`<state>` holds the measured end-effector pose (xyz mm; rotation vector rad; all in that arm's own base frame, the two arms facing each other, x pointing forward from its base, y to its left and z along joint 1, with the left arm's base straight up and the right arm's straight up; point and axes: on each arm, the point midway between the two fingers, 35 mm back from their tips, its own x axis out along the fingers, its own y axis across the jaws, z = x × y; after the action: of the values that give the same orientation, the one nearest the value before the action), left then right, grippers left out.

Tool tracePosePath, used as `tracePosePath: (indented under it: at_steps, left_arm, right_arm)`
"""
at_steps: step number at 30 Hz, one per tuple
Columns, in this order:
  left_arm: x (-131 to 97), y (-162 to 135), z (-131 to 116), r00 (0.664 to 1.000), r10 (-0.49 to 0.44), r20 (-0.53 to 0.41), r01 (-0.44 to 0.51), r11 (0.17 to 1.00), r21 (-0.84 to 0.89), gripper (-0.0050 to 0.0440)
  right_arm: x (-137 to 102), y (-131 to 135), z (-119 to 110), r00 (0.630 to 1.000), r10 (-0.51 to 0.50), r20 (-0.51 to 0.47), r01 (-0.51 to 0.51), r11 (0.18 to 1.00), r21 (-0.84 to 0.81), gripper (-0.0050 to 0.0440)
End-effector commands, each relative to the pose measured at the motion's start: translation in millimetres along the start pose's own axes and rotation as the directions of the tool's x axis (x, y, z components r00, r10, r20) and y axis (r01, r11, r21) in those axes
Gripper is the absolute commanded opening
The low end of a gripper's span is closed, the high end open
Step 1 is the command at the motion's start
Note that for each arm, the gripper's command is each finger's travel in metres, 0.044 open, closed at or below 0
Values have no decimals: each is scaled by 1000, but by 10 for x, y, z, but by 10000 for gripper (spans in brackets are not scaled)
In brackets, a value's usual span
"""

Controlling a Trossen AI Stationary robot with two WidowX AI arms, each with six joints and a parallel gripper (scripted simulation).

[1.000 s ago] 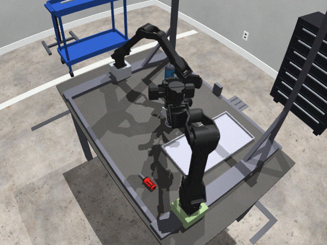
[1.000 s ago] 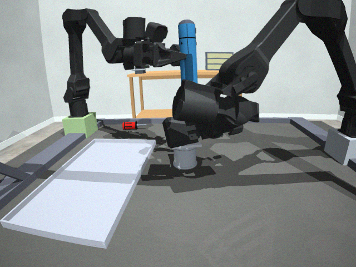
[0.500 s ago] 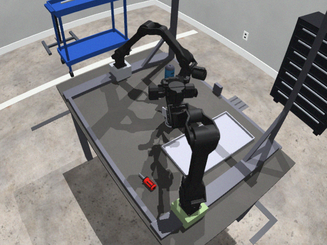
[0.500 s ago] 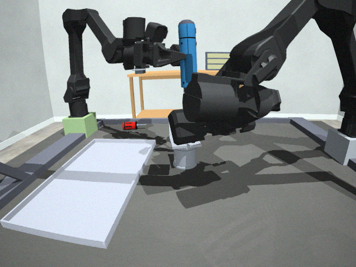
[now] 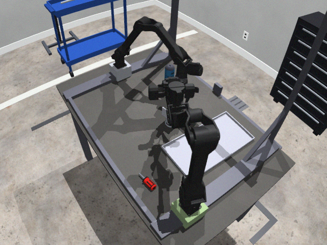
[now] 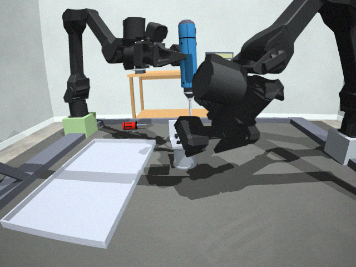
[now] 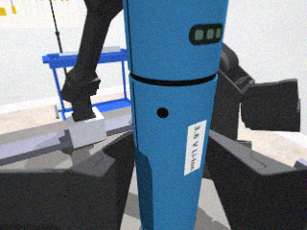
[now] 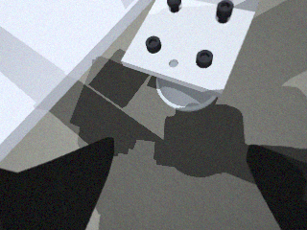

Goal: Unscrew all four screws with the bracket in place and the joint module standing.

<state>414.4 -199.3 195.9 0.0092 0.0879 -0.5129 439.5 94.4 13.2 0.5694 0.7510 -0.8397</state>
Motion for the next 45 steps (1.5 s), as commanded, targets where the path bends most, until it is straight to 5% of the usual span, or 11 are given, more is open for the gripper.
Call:
tracePosePath:
  at_steps: [1,9,19,38,45]
  left_arm:
    - [3,-19,326,997,-6,80,6,1000,8,162]
    - [3,-19,326,997,-6,80,6,1000,8,162]
    - [3,-19,326,997,-6,80,6,1000,8,162]
    - [3,-19,326,997,-6,80,6,1000,8,162]
    - [3,-19,326,997,-6,80,6,1000,8,162]
  right_arm:
    - [-86,34,112,984,135,-116,-131,991,40,385]
    - [-125,4,81,922,285,-263,-279,958,60,385]
    - [-291,-152,181,740,536,-406,-541,833,115,385]
    - [360,-905,840,672,666,-324,-725,681,-106,385]
    - [525,-1122,981,624,741,-247,-774,543,-325,385]
